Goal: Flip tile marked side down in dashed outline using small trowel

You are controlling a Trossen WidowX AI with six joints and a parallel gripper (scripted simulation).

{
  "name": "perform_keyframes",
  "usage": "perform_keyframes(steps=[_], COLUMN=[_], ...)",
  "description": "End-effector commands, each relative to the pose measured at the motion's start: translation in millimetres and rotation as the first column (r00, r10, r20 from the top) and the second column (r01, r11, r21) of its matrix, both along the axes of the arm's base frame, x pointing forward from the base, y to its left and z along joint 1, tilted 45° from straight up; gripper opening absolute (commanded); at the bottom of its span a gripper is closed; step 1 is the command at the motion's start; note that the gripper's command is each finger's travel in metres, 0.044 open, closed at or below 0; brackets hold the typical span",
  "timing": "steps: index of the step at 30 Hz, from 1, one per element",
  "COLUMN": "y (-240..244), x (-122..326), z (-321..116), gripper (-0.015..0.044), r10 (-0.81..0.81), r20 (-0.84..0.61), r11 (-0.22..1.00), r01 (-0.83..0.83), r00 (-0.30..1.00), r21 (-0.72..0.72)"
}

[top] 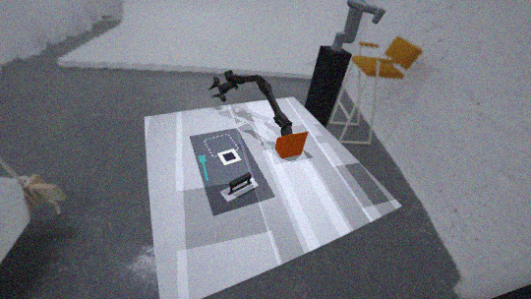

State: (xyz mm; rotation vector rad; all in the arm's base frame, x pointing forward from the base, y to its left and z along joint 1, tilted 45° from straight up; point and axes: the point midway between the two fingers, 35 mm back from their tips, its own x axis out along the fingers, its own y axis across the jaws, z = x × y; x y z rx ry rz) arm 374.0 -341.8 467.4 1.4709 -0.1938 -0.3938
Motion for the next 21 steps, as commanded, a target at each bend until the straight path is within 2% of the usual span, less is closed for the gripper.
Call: perform_keyframes(steps=[1, 12, 21], y=[10.9, 48.8, 99.3], x=[32.1, 95.4, 135.2], z=[-30.5, -94.5, -155.7], gripper=[0.027, 0.027, 0.027], r10=[0.033, 0.099, 0.196], r20=[-0.078, -0.226, -0.385], r11=[0.999, 0.994, 0.98], r01=[-0.032, -0.086, -0.171], r00=[0.996, 0.969, 0.902], r21=[0.017, 0.065, 0.097])
